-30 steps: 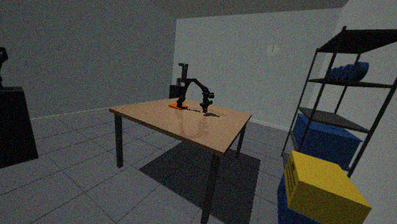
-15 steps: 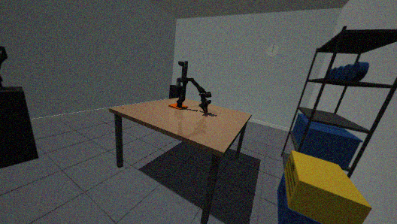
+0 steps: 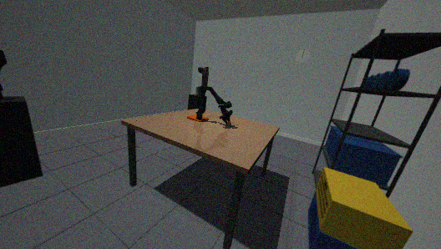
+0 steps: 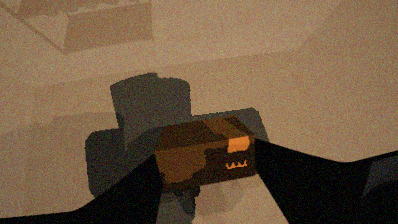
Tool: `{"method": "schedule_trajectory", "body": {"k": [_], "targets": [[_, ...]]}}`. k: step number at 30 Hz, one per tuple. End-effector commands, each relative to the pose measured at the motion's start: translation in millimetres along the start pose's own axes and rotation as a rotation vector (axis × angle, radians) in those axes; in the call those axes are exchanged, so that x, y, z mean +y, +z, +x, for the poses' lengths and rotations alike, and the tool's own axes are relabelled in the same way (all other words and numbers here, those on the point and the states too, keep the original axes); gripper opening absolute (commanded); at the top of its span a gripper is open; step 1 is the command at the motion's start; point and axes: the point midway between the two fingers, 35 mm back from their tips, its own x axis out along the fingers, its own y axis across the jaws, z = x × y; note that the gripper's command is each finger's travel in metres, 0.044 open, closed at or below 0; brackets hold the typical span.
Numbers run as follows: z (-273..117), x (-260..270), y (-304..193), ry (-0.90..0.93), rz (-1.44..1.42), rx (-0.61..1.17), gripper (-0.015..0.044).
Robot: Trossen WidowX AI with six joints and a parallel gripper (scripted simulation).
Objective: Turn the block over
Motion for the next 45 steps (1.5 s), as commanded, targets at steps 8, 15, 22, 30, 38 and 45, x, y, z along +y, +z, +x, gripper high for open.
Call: {"method": "schedule_trajectory", "body": {"k": [8, 15, 22, 30, 38, 45], "targets": [[21, 1, 1, -0.002, -0.002, -0.127, 0.0000], [34, 2, -1, -0.002, -0.005, -0.230, 0.0000], [41, 2, -5, -0.002, -0.005, -0.332, 0.0000], [41, 2, -12, -0.003, -0.004, -0.449, 0.0000], [33, 0, -20, -0.004, 0.001, -0.564, 0.0000], [29, -1, -21, -0.004, 0.002, -0.597, 0.0000]]}}
